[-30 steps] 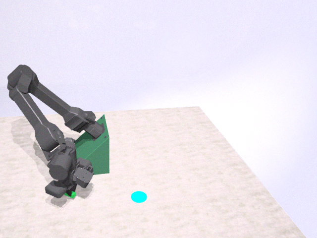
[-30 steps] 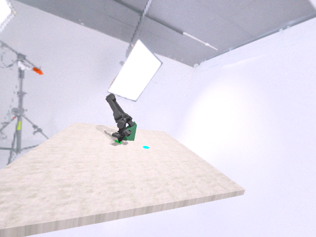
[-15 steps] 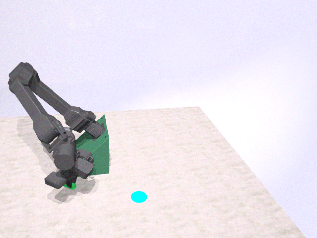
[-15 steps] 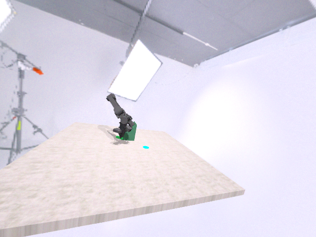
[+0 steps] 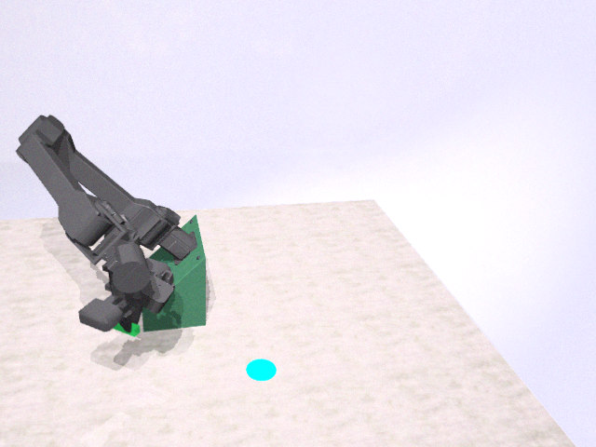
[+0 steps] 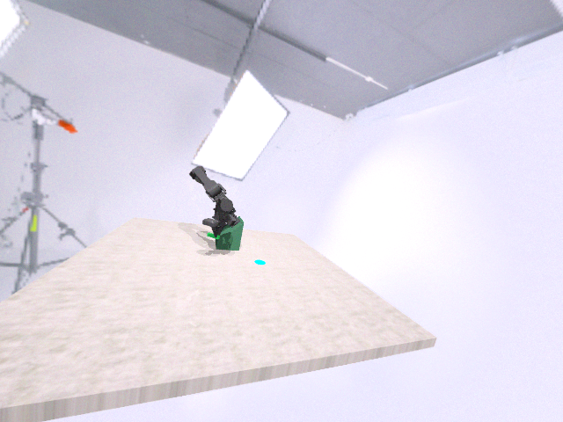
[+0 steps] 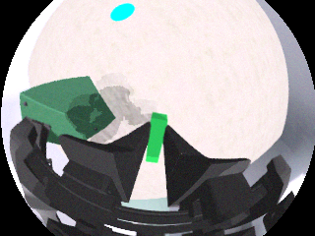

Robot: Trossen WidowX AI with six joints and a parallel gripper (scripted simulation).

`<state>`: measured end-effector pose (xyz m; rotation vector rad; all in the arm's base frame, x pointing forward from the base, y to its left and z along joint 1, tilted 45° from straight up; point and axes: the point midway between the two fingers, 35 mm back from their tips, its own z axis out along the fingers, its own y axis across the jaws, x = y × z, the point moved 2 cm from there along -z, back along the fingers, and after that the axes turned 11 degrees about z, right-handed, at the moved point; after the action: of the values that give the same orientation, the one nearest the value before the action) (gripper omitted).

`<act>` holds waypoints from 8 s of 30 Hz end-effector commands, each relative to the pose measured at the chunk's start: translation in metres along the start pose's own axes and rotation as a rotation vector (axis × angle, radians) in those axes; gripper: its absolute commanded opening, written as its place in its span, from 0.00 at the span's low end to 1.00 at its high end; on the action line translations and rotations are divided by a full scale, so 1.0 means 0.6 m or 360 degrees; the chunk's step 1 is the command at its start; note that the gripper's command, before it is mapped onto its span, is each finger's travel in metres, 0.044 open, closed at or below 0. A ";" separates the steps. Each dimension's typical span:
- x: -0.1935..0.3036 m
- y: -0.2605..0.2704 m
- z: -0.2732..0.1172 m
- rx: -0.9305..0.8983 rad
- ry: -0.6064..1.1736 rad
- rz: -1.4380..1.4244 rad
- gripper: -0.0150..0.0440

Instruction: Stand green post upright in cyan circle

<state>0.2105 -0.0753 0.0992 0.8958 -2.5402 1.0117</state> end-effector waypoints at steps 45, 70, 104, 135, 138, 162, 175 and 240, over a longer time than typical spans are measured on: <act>-0.163 0.082 -0.047 -0.0017 -0.0058 -0.0243 0.29; -0.252 0.172 -0.059 -0.0017 -0.0045 -0.0355 0.29; -0.308 0.275 -0.045 -0.0077 -0.0038 -0.0436 0.29; -0.302 0.282 -0.008 -0.0410 -0.0202 -0.0416 0.29; -0.302 0.283 -0.005 -0.0439 -0.0222 -0.0414 0.29; -0.300 0.286 0.014 -0.0654 -0.0407 -0.0401 0.29; -0.299 0.287 0.022 -0.0754 -0.0524 -0.0394 0.29; -0.285 0.273 0.032 -0.1024 -0.1243 -0.0365 0.29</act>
<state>0.2400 0.0807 -0.0790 1.4721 -2.9092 -0.2855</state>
